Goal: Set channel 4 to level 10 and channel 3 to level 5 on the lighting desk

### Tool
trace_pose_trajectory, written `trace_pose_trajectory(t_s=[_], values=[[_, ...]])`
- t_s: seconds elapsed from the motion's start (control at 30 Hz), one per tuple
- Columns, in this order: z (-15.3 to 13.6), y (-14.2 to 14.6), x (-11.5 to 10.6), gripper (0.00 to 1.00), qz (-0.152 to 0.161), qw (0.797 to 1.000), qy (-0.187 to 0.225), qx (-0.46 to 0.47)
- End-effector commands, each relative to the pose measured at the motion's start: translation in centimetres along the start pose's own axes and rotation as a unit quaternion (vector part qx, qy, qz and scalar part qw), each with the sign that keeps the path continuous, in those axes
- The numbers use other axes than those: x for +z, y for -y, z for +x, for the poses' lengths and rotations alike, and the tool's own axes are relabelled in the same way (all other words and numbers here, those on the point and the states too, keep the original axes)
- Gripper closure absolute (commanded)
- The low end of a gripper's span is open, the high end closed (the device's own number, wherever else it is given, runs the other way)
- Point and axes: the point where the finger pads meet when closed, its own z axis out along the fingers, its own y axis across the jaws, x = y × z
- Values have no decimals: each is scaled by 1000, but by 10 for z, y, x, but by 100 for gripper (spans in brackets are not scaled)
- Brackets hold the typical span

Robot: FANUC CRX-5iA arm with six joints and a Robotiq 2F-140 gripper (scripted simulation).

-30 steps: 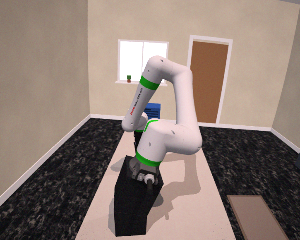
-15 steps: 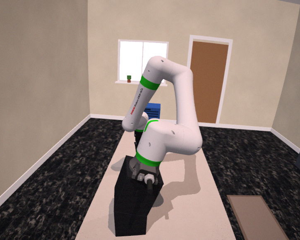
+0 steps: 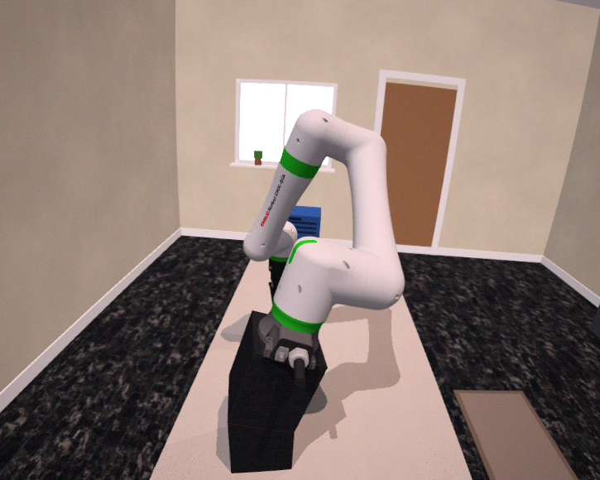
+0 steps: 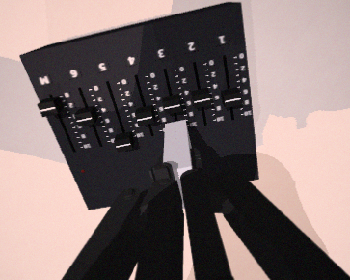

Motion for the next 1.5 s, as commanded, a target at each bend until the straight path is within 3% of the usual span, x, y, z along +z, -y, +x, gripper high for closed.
trace_pose_trajectory(t_s=[0.0, 0.33, 1.07, 1.3, 1.47], values=[[0, 0, -7, 100, 0, 1000, 0, 0], [0, 0, -31, 100, 0, 1000, 0, 0], [0, 0, -32, 100, 0, 1000, 0, 14], [3, 1, -31, 100, 0, 993, 0, 117], [8, 3, -31, 100, 0, 965, 0, 264]])
